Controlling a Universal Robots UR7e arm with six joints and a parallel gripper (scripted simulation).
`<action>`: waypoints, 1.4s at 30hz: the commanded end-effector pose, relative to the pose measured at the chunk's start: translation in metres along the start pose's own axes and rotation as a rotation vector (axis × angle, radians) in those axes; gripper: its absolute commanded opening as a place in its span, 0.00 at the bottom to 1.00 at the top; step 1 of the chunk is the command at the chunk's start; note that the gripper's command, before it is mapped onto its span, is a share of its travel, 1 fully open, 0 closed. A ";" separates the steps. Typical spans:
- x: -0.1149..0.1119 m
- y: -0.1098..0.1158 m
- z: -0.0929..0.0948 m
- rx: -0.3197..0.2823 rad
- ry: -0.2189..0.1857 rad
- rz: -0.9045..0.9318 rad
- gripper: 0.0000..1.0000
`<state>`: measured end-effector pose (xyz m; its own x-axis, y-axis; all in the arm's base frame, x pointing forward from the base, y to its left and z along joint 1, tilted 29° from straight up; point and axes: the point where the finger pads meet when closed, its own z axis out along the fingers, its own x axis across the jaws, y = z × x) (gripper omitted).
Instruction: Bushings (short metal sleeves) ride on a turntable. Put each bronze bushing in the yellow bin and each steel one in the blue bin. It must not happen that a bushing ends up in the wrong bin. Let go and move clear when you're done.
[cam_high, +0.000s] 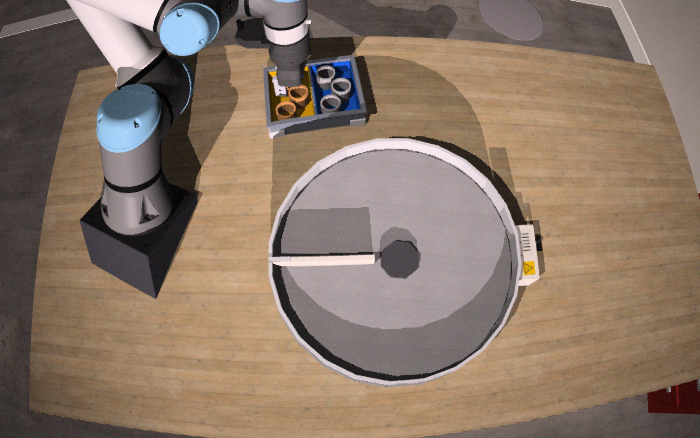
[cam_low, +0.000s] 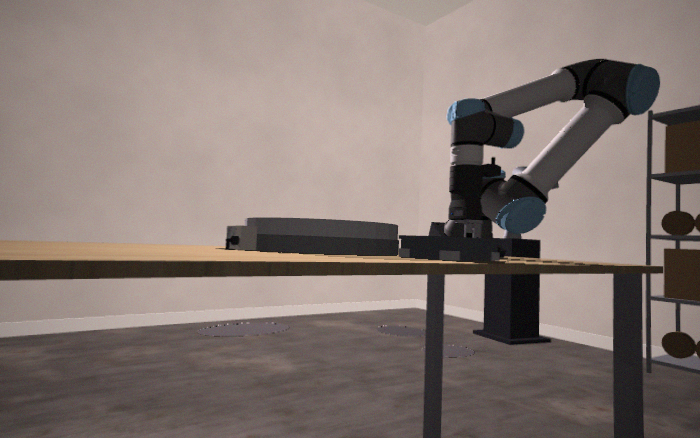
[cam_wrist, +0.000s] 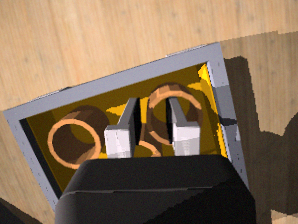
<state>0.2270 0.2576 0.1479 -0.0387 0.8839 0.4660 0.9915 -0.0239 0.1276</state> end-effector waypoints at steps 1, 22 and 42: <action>0.001 0.002 -0.001 -0.002 -0.001 -0.001 0.47; 0.001 0.002 -0.007 -0.002 -0.001 -0.001 0.47; 0.001 0.002 -0.013 -0.002 -0.001 -0.001 0.47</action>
<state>0.2254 0.2541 0.1543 -0.0364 0.8848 0.4645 0.9923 -0.0231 0.1218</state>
